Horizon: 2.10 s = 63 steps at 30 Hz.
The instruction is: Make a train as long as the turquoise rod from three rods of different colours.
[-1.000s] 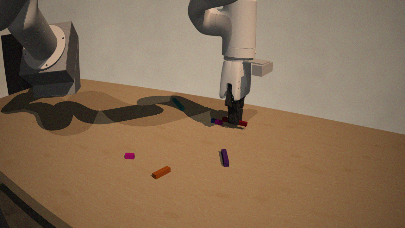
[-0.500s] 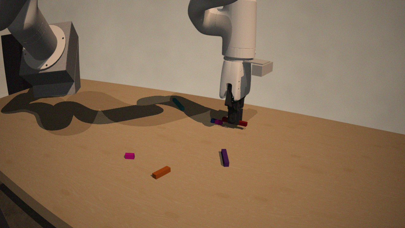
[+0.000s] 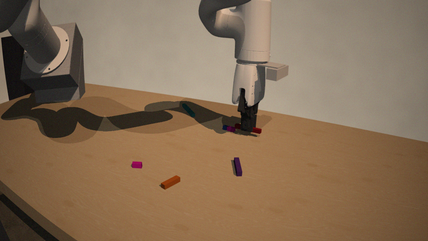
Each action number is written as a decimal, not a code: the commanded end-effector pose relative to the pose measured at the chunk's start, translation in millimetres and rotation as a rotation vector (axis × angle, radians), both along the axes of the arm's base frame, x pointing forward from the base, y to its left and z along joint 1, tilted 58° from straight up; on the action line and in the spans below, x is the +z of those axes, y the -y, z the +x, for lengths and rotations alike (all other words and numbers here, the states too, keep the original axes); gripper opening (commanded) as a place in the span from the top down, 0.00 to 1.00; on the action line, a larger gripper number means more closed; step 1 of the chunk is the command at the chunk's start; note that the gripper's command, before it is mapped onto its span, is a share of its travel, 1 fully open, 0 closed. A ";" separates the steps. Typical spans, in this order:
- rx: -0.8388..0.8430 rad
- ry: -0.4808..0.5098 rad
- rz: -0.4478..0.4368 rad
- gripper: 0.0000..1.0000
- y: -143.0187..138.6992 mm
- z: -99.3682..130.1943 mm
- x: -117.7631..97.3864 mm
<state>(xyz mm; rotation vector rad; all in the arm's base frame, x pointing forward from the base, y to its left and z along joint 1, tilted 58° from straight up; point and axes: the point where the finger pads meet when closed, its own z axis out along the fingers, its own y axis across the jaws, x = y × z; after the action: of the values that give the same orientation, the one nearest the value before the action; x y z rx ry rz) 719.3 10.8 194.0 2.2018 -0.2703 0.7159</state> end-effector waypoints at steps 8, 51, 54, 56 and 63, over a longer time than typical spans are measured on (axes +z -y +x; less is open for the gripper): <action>0.001 0.001 0.000 0.96 -1.1 0.6 0.4; 0.001 0.001 0.000 0.96 7.5 5.3 -5.7; 0.001 0.001 0.000 0.96 7.6 5.4 -5.8; 0.001 0.001 0.000 0.96 7.6 5.4 -5.8; 0.001 0.001 0.000 0.96 7.6 5.4 -5.8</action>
<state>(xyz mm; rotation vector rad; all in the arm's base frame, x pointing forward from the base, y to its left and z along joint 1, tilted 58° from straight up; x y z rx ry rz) 724.4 2.4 187.6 2.2018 -0.2702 0.7159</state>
